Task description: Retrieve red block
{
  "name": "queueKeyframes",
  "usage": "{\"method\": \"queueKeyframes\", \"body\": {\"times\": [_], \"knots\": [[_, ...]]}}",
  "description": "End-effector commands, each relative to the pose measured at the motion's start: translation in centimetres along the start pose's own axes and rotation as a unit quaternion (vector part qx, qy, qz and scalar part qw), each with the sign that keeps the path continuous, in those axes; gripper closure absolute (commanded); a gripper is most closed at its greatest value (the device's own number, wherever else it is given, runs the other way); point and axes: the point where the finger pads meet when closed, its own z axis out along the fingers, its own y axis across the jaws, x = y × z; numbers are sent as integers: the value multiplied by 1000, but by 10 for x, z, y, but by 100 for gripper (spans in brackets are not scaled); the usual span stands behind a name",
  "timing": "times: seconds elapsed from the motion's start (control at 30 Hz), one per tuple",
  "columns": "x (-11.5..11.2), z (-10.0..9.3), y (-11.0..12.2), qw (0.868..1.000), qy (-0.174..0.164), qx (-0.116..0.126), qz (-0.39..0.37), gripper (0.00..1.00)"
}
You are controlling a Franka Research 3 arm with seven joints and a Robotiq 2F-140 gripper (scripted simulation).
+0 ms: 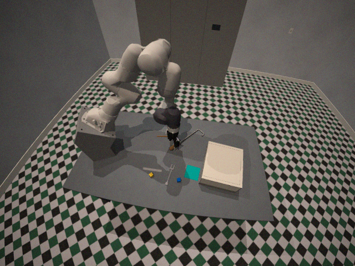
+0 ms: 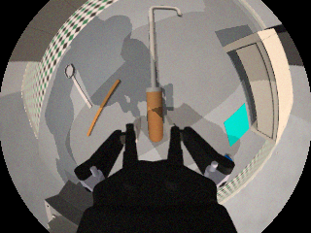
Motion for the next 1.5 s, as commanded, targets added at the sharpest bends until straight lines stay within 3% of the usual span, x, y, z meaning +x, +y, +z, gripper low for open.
{"method": "queueKeyframes", "body": {"times": [0.0,1.47], "knots": [[2,3,5,1000,3,-6,-2,66],[2,8,5,1000,3,-6,-2,66]]}}
